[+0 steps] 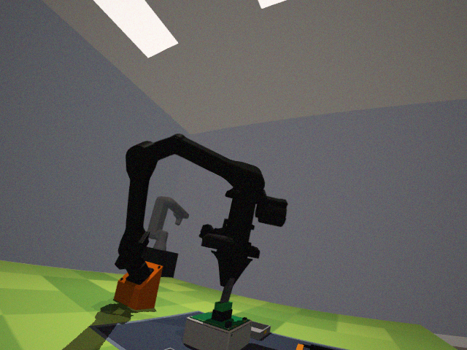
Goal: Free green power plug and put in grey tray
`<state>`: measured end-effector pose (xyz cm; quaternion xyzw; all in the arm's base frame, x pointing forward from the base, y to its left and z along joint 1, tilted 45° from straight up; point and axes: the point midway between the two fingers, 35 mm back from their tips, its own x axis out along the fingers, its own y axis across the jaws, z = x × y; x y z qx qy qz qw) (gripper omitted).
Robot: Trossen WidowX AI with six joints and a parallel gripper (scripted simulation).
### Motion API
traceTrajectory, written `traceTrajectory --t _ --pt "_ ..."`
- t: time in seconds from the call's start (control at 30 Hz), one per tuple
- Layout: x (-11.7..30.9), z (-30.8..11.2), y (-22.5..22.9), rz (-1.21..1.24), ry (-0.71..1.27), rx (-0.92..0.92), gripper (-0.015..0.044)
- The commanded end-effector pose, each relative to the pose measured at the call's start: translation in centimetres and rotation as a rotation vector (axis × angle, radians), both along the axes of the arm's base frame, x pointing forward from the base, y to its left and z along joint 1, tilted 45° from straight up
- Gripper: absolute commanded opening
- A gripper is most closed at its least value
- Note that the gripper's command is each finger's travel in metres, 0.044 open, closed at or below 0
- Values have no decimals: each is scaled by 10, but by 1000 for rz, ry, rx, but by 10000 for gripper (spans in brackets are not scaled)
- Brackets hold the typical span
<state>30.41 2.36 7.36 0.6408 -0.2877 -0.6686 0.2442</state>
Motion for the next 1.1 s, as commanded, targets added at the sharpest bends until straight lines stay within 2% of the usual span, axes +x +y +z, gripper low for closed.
traceTrajectory --t 0.0,0.43,0.77,1.07 --pt "1 15 19 37 -20 0 0" --pt "1 -7 -3 37 -20 -1 0" --pt "1 -7 -3 37 -20 -1 249" --pt "1 -12 -7 37 -20 -1 249"
